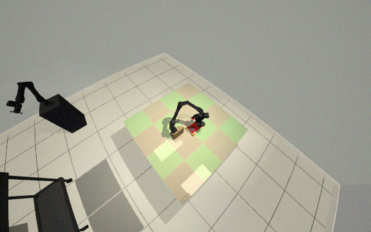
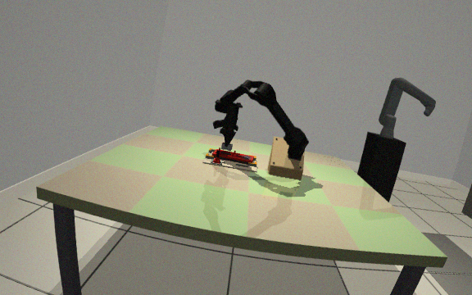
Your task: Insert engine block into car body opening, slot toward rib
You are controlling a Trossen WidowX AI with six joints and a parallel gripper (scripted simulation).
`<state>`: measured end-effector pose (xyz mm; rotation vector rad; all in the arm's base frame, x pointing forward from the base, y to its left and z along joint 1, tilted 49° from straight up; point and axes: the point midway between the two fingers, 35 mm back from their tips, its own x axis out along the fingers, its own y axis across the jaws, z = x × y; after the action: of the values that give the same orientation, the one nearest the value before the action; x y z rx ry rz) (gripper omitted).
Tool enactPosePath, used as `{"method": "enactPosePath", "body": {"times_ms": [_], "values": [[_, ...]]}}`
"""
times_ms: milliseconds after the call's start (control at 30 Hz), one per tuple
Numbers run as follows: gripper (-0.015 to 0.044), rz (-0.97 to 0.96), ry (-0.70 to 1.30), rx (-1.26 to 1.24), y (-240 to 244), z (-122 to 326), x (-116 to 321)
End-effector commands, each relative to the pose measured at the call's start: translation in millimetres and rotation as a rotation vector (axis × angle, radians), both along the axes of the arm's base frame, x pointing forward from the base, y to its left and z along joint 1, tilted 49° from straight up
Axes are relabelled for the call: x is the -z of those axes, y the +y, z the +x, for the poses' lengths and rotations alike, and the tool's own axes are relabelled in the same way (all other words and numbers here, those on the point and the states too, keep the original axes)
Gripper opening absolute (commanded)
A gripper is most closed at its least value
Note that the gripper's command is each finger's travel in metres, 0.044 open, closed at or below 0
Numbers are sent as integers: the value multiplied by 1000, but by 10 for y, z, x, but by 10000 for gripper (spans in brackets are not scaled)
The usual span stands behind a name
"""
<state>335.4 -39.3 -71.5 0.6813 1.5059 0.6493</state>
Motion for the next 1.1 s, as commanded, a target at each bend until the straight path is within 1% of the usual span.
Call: {"method": "enactPosePath", "body": {"times_ms": [0, 1067], "values": [[159, -4, 6, 7, -12, 11, -3], [159, -4, 4, 5, 15, 5, 26]]}}
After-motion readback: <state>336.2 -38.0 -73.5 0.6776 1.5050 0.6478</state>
